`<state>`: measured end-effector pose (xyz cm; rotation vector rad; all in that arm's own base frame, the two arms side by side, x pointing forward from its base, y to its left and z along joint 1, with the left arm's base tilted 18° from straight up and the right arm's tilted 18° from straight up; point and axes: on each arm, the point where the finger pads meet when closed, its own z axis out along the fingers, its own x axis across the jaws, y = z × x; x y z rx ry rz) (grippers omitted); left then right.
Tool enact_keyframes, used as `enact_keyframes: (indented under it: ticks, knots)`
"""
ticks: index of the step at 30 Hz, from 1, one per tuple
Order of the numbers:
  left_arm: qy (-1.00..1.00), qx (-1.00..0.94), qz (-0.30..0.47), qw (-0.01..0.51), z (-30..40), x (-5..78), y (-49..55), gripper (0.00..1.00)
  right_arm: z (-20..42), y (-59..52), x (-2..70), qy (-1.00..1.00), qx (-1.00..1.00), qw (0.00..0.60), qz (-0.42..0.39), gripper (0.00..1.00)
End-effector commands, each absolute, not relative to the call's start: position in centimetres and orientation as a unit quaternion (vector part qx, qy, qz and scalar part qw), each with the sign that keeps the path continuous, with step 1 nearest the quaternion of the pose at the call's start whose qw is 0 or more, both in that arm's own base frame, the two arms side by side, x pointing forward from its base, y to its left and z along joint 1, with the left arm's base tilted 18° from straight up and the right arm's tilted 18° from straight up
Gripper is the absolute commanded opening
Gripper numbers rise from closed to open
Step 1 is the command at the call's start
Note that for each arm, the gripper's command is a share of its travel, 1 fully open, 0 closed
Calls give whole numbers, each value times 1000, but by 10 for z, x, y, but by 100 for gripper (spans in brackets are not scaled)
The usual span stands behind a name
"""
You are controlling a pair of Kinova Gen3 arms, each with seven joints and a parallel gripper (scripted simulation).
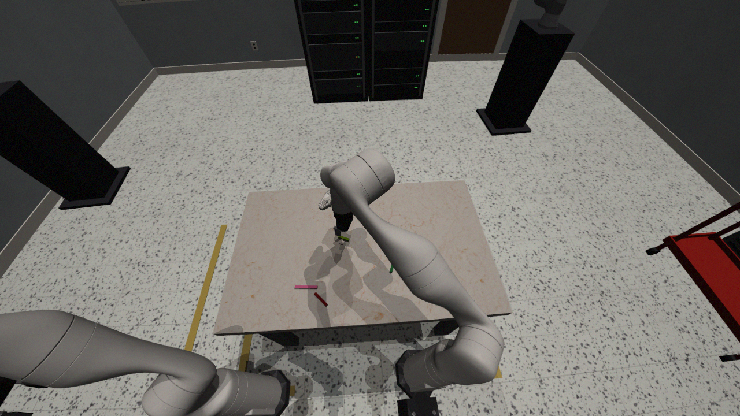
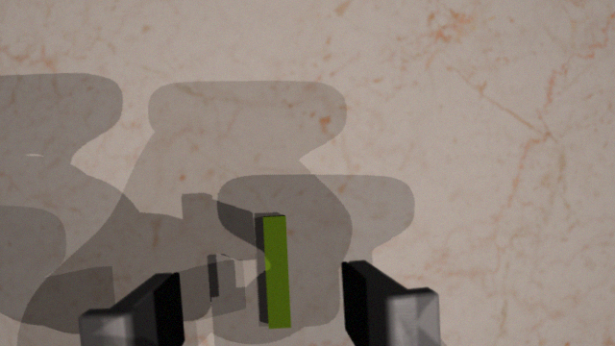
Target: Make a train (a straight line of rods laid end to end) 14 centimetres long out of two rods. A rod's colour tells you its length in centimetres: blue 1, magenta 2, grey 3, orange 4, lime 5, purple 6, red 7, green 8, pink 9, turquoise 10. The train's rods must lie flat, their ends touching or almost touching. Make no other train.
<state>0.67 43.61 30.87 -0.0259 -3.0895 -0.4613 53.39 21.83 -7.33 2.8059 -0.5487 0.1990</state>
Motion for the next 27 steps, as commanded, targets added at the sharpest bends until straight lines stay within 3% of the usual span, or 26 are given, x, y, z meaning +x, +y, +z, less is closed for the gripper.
enact_keyframes:
  ticks: [1, 27]
  knots:
    - [-989, -9, -148, 7, 309, 8, 437, 100, -85, 249, 506, -165, 975, 136, 67, 100]
    - [-989, -9, -148, 7, 309, 8, 437, 100, -150, 347, 331, -32, 988, 145, 46, 100]
